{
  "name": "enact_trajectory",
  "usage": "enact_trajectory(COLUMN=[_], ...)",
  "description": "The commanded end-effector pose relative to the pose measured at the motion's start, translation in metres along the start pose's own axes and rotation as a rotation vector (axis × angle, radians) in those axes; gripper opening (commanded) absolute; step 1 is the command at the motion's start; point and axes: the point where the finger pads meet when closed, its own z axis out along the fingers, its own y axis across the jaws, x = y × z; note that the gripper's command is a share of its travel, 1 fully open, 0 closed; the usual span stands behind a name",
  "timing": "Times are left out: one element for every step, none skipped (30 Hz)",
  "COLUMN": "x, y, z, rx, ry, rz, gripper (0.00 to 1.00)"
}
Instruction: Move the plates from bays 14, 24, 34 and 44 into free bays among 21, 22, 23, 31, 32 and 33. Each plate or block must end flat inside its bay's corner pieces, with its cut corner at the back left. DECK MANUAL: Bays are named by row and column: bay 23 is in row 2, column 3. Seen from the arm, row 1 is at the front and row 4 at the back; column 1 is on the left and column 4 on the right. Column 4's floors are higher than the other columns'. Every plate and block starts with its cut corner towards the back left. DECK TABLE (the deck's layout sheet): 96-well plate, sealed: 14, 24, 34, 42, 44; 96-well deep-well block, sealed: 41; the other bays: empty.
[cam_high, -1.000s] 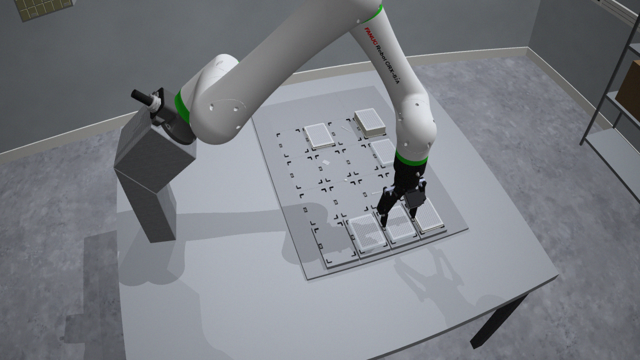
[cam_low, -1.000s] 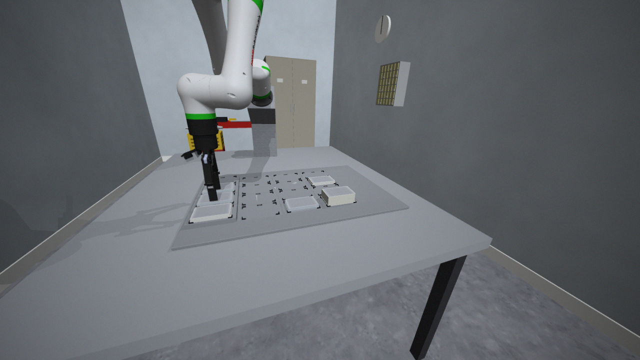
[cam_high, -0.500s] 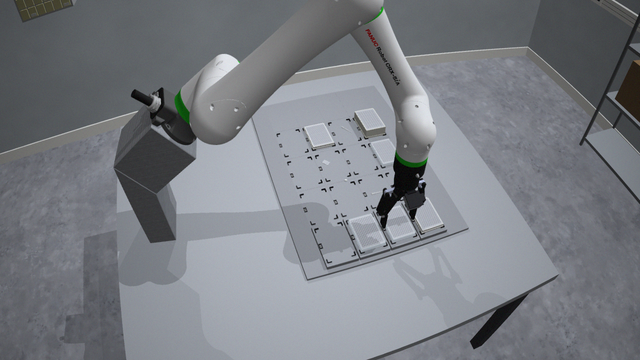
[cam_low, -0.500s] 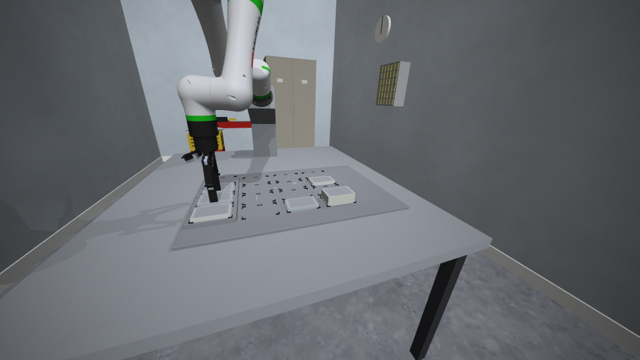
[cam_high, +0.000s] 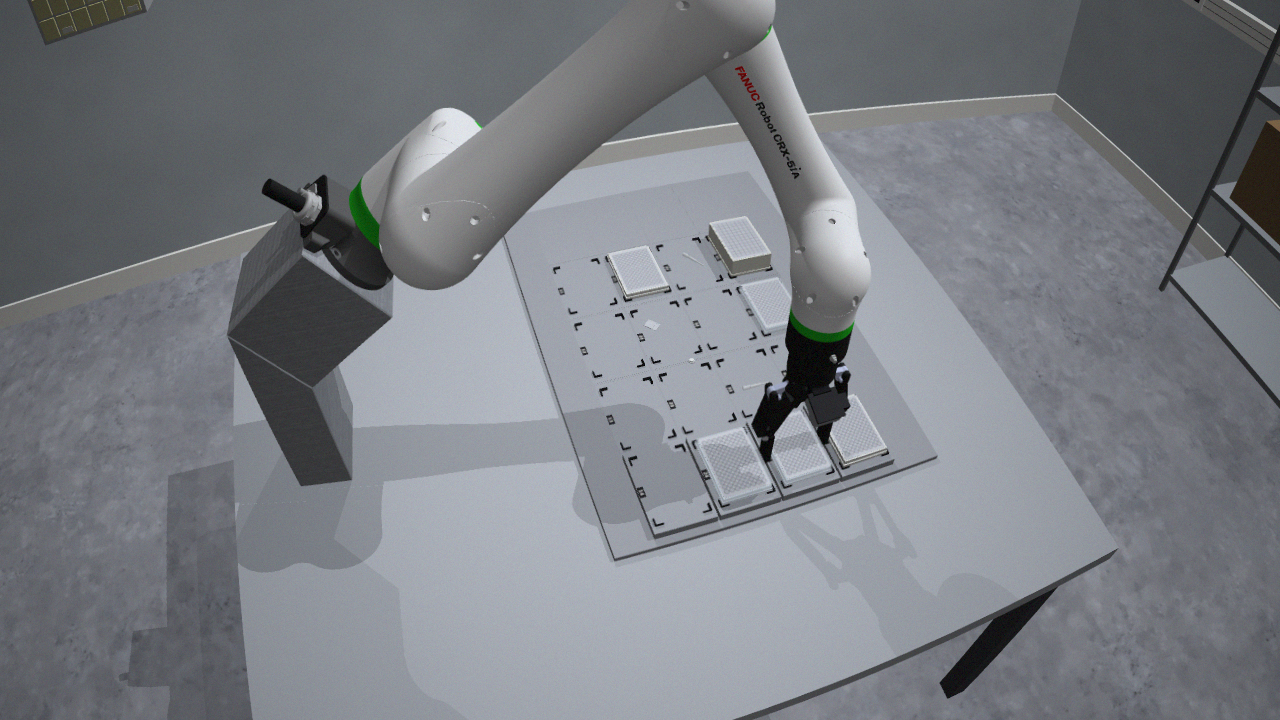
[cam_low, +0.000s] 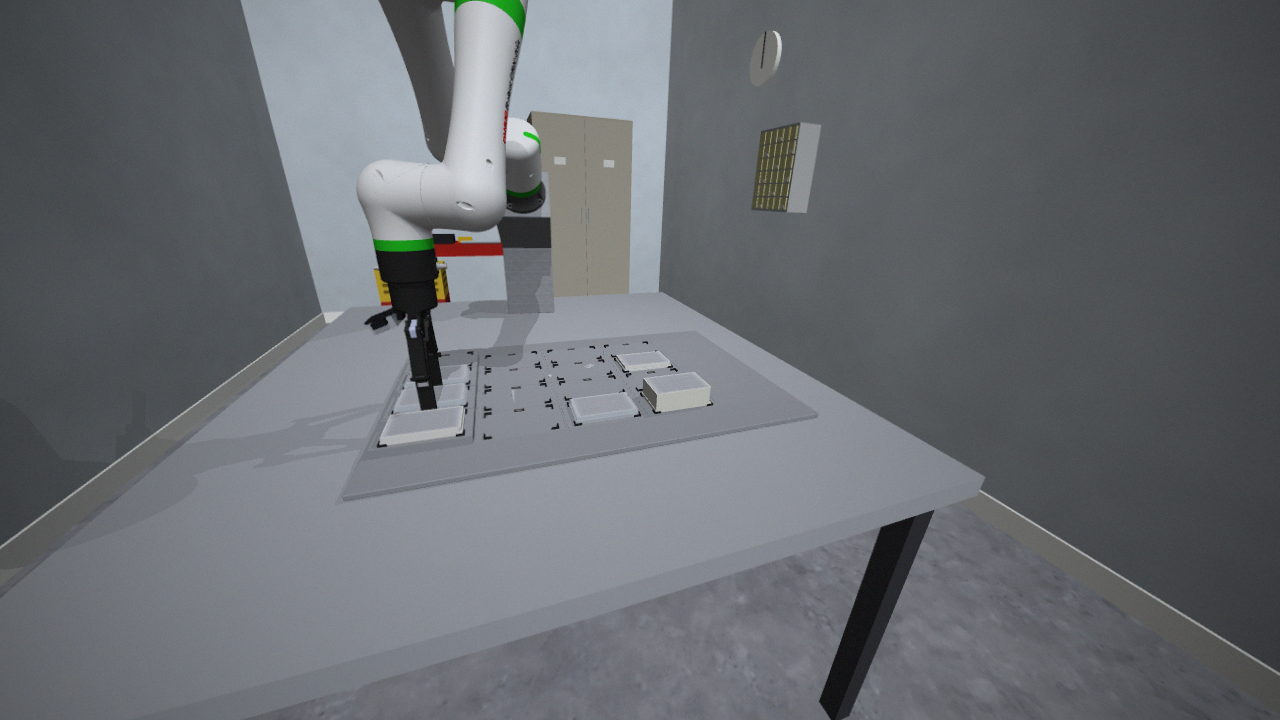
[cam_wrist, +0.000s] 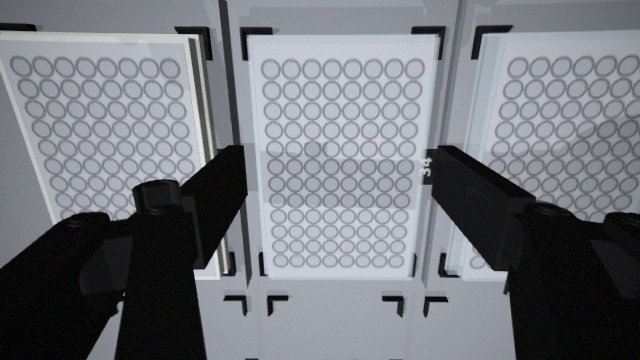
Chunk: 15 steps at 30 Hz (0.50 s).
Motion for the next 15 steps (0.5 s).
enact_trajectory(x=[0.0005, 0.0005, 0.0005, 0.0005, 0.0005, 0.0005, 0.0005, 0.0005, 0.0005, 0.0005, 0.0005, 0.0005, 0.0005, 0.0005, 0.0005], y=[-0.0008, -0.0008, -0.0008, -0.0009, -0.0009, -0.0009, -0.0009, -0.0009, -0.0009, -0.0009, -0.0009, -0.0009, -0.0009, -0.0009, -0.0009], z=[-0.0008, -0.0008, -0.0008, -0.0008, -0.0008, -0.0008, -0.0008, -0.0008, -0.0008, -0.0008, -0.0008, -0.0008, -0.0008, -0.0008, -0.0008], rx=[0.002, 0.002, 0.002, 0.002, 0.002, 0.002, 0.002, 0.002, 0.002, 0.002, 0.002, 0.002, 0.002, 0.002, 0.002], ry=[0.001, 0.001, 0.001, 0.001, 0.001, 0.001, 0.001, 0.001, 0.001, 0.001, 0.001, 0.001, 0.001, 0.001, 0.001], rz=[0.000, 0.000, 0.000, 0.000, 0.000, 0.000, 0.000, 0.000, 0.000, 0.000, 0.000, 0.000, 0.000, 0.000, 0.000], gripper=[0.70, 0.70, 0.70, 0.70, 0.70, 0.70, 0.70, 0.70, 0.69, 0.69, 0.68, 0.68, 0.68, 0.67, 0.67])
